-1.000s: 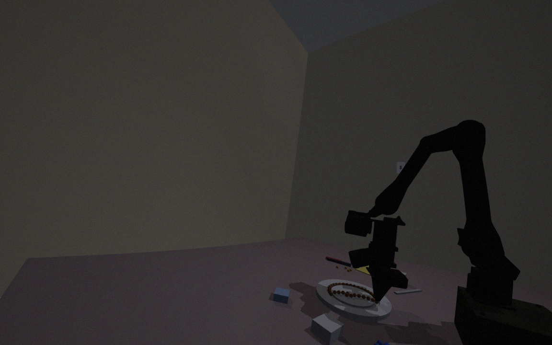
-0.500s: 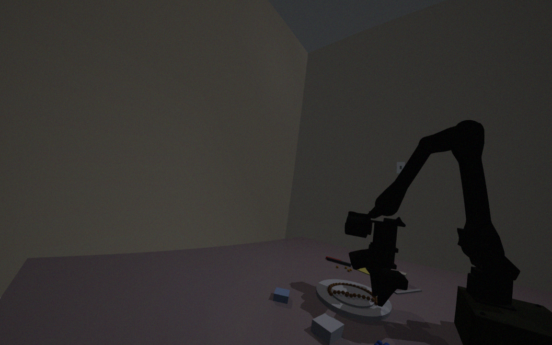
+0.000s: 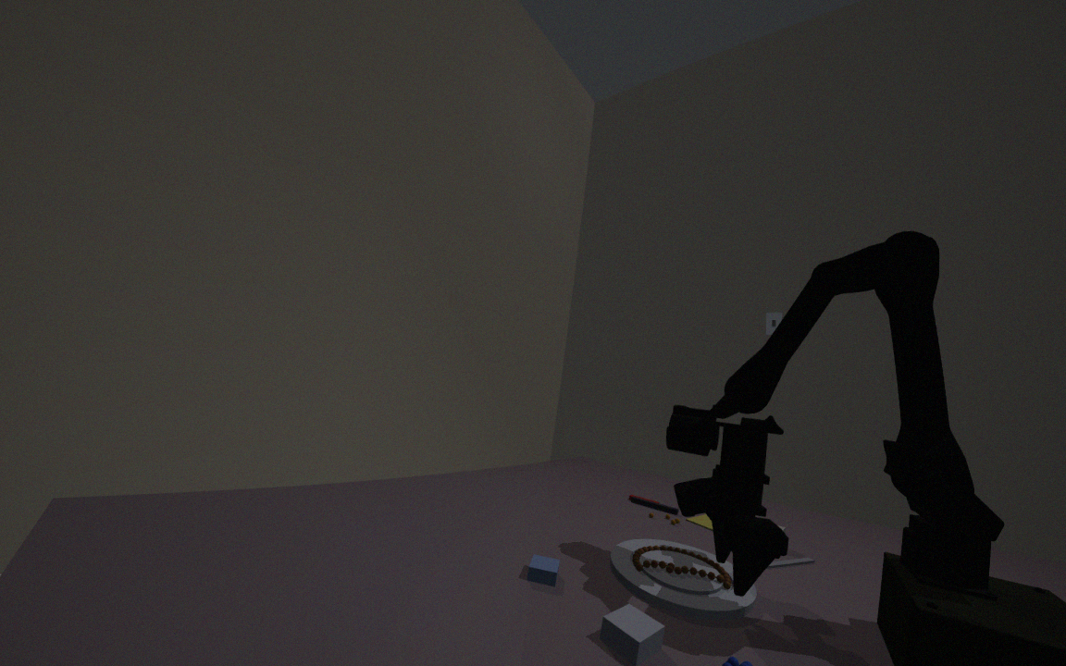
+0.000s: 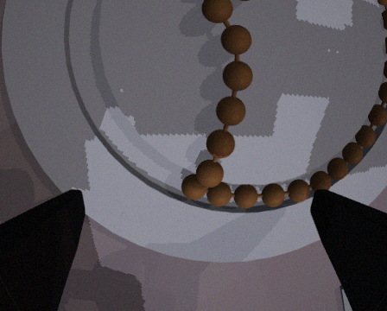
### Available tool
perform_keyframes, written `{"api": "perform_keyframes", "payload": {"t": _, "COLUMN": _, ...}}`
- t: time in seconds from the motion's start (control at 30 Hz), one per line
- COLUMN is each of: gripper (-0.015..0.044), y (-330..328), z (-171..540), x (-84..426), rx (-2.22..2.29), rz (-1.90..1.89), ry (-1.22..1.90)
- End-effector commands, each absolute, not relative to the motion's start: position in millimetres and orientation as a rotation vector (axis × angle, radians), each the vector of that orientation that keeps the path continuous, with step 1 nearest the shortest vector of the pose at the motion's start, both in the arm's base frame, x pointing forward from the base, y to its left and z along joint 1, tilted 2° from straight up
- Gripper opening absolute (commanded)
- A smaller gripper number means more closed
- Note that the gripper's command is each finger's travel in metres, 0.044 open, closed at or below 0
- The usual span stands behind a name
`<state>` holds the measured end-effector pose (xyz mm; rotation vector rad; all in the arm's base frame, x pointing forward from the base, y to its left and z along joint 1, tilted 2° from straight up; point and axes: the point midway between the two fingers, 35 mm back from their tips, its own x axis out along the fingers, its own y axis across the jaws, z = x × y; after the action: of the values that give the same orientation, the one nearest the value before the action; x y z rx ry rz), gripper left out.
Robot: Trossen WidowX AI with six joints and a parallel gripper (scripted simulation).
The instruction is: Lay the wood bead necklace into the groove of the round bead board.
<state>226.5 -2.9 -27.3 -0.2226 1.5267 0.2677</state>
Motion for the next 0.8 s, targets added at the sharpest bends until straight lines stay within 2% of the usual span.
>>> {"api": "perform_keyframes", "payload": {"t": 0.0, "gripper": 0.044, "y": -2.4, "z": -27.0, "x": 226.2, "rx": -0.219, "rz": 0.271, "ry": 1.528}}
{"api": "perform_keyframes", "payload": {"t": 0.27, "gripper": 0.044, "y": -2.4, "z": -27.0, "x": 226.2, "rx": -0.219, "rz": 0.271, "ry": 1.528}}
{"api": "perform_keyframes", "payload": {"t": 0.67, "gripper": 0.0125, "y": 16.0, "z": -1.5, "x": 300.3, "rx": -0.447, "rz": 0.484, "ry": 1.471}}
{"api": "perform_keyframes", "payload": {"t": 0.77, "gripper": 0.012, "y": 24.1, "z": 6.7, "x": 321.7, "rx": -0.53, "rz": 0.568, "ry": 1.452}}
